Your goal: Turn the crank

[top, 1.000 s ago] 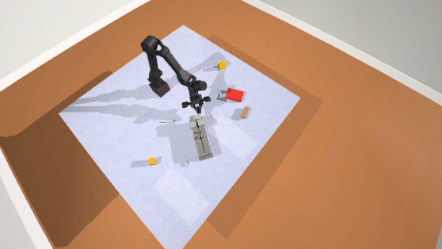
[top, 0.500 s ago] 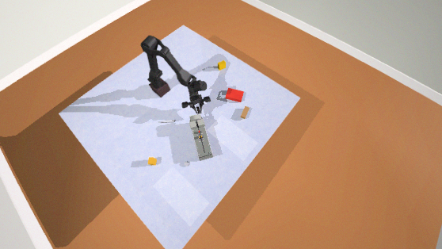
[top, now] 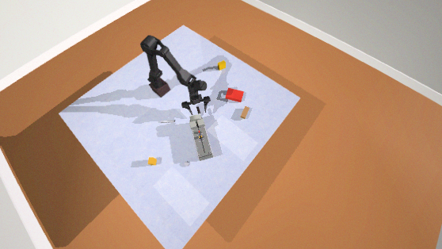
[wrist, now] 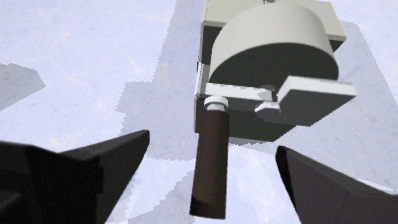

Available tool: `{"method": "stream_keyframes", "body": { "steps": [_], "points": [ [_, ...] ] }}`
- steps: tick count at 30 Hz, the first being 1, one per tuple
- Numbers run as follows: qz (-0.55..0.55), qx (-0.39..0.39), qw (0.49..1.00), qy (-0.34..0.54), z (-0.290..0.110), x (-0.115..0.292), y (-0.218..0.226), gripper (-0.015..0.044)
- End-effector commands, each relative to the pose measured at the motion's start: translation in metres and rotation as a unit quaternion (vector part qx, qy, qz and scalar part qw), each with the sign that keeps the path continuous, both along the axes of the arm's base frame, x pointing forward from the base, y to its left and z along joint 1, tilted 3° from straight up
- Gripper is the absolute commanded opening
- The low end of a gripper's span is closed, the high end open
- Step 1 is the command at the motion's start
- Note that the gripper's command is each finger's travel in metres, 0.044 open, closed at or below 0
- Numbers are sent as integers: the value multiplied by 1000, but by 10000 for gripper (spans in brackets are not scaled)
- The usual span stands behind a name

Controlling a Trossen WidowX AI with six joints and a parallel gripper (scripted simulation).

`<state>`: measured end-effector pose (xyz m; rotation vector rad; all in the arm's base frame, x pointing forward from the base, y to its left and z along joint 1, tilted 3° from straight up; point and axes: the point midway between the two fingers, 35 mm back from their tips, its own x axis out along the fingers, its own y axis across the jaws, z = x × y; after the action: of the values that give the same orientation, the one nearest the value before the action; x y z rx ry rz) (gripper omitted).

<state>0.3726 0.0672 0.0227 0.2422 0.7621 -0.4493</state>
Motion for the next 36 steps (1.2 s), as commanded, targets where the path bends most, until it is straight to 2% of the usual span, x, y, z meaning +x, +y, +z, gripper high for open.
{"method": "stream_keyframes", "body": {
  "steps": [1, 11, 21, 25, 36],
  "points": [
    [0, 2, 1000, -4, 15, 2, 0, 440],
    [0, 2, 1000, -5, 53, 1, -2, 440],
    [-3, 3, 1000, -8, 130, 0, -7, 440],
    [5, 4, 1000, 1, 131, 6, -13, 440],
    [74, 15, 996, 38, 130, 52, -64, 440]
  ]
}}
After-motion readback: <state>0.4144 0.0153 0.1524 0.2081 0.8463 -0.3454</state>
